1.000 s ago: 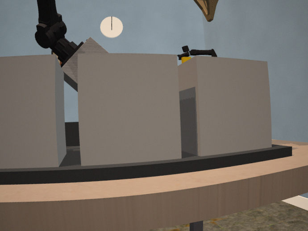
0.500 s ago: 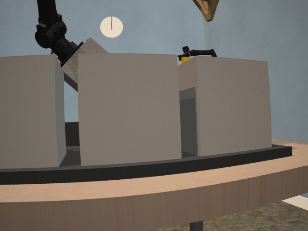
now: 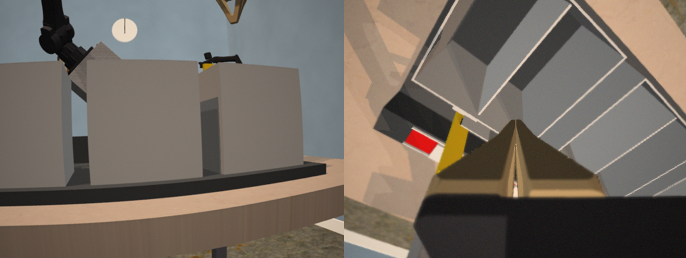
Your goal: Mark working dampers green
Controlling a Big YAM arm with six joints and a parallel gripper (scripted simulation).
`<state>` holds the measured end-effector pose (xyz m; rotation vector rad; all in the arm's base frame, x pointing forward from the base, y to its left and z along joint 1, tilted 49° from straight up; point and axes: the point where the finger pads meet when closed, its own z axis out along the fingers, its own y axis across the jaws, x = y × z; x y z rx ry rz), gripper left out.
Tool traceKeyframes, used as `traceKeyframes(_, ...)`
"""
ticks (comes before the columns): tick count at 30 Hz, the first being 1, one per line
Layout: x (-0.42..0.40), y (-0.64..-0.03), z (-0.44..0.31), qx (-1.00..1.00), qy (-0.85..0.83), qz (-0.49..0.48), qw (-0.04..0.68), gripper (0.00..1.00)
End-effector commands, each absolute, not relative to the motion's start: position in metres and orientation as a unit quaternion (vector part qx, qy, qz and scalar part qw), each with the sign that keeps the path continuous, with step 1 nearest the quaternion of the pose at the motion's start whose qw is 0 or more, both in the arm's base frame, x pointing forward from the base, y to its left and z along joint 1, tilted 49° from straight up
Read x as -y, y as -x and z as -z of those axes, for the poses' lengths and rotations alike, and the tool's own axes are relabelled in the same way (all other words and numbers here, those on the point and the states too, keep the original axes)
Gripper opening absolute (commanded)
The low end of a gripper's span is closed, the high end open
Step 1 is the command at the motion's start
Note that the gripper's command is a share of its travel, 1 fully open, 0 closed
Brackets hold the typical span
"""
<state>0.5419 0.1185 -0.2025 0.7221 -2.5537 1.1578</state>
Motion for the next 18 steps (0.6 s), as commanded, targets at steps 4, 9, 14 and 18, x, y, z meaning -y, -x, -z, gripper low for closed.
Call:
traceKeyframes(4,-0.1342,-0.5553,0.1928,0.838,-0.364,-0.376,0.153,0.00)
traceKeyframes(9,-0.1349,-0.5551,0.1928,0.809,-0.426,-0.363,0.180,0.00)
traceKeyframes(14,-0.1354,-0.5550,0.1928,0.782,-0.473,-0.352,0.202,0.00)
traceKeyframes(18,-0.1360,-0.5549,0.1929,0.750,-0.523,-0.338,0.224,0.00)
